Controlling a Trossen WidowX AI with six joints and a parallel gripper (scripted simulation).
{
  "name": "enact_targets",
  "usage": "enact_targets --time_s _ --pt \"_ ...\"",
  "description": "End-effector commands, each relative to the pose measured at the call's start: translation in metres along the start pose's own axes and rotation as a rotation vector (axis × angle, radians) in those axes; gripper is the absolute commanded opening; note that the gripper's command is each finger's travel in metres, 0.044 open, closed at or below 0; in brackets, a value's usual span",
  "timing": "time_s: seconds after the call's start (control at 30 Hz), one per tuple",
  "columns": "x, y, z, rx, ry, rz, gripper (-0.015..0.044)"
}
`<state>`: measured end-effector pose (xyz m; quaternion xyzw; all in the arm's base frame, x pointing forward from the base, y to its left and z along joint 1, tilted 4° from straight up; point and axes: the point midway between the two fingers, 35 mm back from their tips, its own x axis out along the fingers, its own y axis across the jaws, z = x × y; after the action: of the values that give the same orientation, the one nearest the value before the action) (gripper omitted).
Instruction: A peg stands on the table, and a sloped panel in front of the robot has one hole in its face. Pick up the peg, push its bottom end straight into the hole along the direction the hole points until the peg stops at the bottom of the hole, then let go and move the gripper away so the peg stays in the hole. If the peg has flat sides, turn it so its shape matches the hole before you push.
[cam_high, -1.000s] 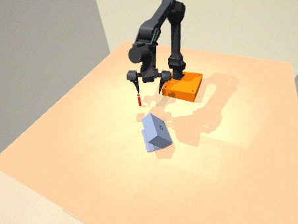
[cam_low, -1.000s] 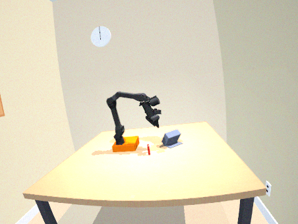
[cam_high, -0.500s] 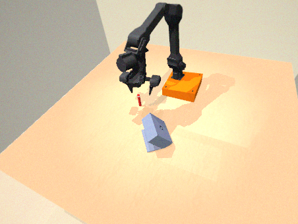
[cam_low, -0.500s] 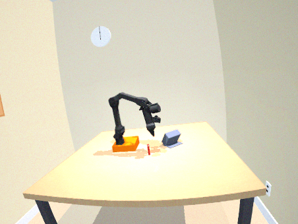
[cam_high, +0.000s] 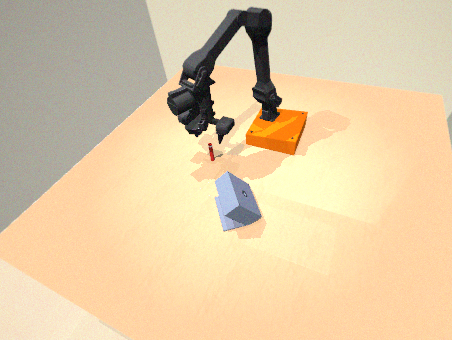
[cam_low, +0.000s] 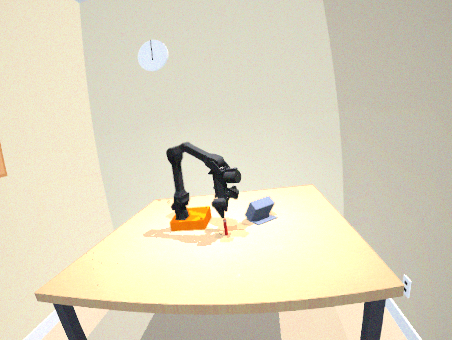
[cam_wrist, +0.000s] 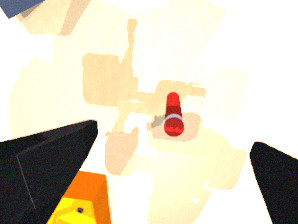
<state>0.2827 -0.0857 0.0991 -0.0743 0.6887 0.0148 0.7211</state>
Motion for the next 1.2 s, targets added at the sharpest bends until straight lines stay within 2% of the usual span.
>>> enact_targets --time_s 0.0,1.17 --pt "0.004 -0.001 -0.004 0.012 0.017 0.002 0.0440" --pt "0.058 -0.001 -0.005 0.012 0.017 0.002 0.0440"
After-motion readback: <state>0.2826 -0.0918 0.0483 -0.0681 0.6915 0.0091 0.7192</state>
